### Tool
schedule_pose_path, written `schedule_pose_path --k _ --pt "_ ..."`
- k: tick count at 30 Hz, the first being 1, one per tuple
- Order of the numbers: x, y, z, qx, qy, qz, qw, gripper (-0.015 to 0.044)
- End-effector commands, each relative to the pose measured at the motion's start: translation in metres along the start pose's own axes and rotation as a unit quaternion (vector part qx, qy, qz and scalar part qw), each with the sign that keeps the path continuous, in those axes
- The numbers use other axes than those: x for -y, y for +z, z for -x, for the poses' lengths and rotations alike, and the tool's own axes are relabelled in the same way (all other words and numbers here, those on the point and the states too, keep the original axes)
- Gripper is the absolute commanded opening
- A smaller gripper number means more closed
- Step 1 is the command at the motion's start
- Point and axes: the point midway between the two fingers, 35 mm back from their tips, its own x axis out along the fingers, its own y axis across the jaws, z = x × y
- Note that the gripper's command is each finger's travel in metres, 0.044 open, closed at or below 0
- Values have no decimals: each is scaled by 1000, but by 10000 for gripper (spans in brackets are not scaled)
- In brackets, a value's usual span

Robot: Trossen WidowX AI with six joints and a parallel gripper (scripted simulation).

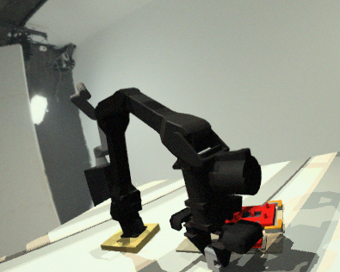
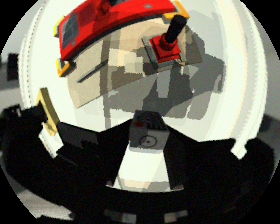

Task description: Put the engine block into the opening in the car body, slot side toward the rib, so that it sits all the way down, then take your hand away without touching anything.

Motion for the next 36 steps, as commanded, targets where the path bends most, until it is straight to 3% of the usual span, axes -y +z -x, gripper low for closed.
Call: schedule_pose_path --k 1,36 --pt "4 -1 13 -2 -7 2 1000 0" --pt "-2 -4 121 -2 -7 2 1000 0"
